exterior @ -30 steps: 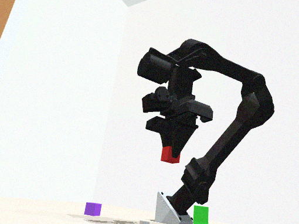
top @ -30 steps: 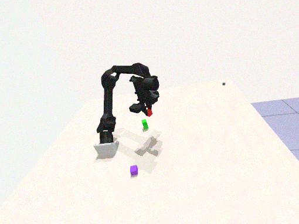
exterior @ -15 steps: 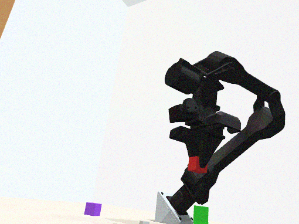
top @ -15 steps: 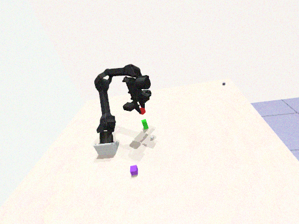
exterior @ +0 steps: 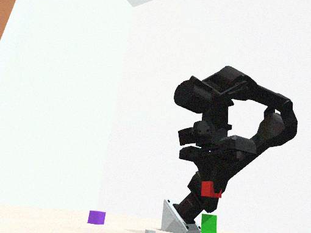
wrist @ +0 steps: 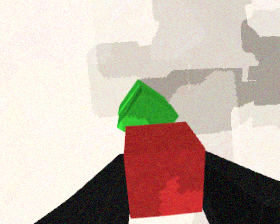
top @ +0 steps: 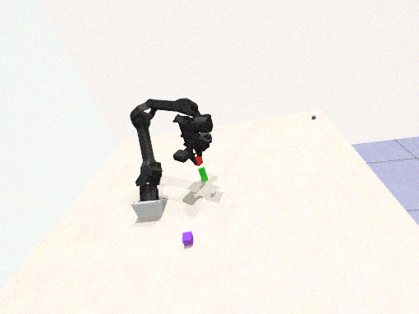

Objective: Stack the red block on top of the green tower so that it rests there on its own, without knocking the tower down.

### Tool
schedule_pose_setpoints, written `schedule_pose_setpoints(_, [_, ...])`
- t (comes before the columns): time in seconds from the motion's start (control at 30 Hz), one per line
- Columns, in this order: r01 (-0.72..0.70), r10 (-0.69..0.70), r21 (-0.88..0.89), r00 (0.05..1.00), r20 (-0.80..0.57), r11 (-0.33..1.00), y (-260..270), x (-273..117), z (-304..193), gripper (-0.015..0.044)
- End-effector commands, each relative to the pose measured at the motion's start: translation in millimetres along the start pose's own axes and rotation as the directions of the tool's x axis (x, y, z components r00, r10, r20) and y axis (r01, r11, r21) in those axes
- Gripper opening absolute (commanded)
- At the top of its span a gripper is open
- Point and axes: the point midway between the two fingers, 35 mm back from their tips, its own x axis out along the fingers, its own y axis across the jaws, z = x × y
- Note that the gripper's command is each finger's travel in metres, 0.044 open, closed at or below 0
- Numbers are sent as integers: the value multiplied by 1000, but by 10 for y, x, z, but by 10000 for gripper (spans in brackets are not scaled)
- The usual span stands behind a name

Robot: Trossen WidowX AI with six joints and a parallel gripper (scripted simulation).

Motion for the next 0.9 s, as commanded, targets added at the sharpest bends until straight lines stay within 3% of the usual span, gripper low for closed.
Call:
schedule_pose_setpoints(0.0, [-4,4,1,1000,-4,1000,7,39,11,0])
schedule_pose_setpoints(0.33, [-5,5,0,1000,-4,1000,12,324,10,0])
schedule_pose_setpoints(0.87, [-5,5,0,1000,-4,1000,12,333,9,0])
